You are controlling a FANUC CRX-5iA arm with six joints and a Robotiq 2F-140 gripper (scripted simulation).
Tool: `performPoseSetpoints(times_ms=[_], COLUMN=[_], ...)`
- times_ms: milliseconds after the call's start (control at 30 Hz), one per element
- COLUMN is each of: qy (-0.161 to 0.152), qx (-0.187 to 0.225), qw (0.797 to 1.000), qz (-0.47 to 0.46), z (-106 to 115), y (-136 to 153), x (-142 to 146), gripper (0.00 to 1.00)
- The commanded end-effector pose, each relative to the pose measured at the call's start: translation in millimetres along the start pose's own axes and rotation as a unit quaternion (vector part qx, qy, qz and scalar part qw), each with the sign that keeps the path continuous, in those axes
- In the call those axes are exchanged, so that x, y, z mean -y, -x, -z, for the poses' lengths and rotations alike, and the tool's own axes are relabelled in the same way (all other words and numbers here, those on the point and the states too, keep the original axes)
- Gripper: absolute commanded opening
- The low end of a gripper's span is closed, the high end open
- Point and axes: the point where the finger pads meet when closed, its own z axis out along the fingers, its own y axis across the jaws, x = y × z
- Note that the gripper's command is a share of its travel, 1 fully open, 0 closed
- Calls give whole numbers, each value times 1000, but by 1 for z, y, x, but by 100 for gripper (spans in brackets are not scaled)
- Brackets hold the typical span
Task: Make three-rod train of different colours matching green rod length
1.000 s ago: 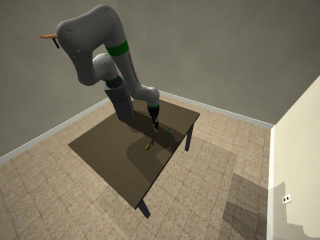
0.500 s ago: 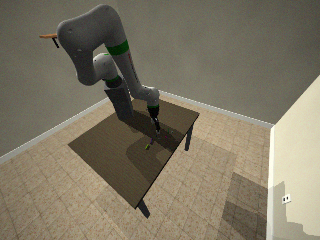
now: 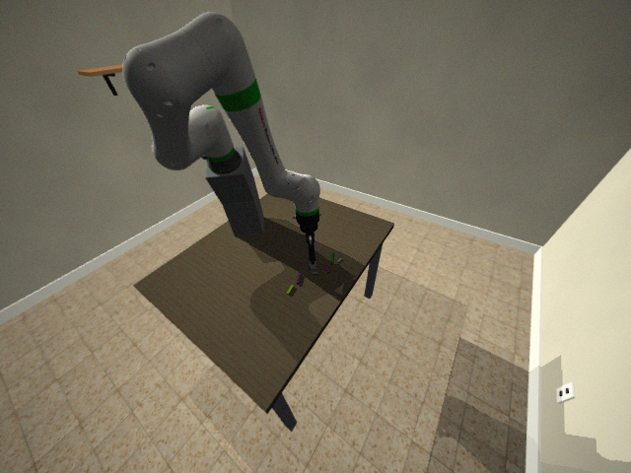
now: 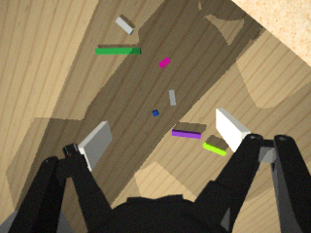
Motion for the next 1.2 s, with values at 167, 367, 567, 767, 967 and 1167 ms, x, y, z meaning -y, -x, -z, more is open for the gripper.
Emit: performPoseSetpoints(times_ms=[167,367,567,767,967,1167], qy=[6,6,4,1,-2,-2], qx=[3,2,2,3,4,4], qw=[986,965,936,896,863,863], qz=[-166,-264,-351,-443,-506,-506], z=[-6,-10,-13,-16,-18,-18], y=[-24,-38,-51,-65,-75,-75], x=[-14,-19,-21,-20,-17,-17], gripper=[100,100,100,100,100,15])
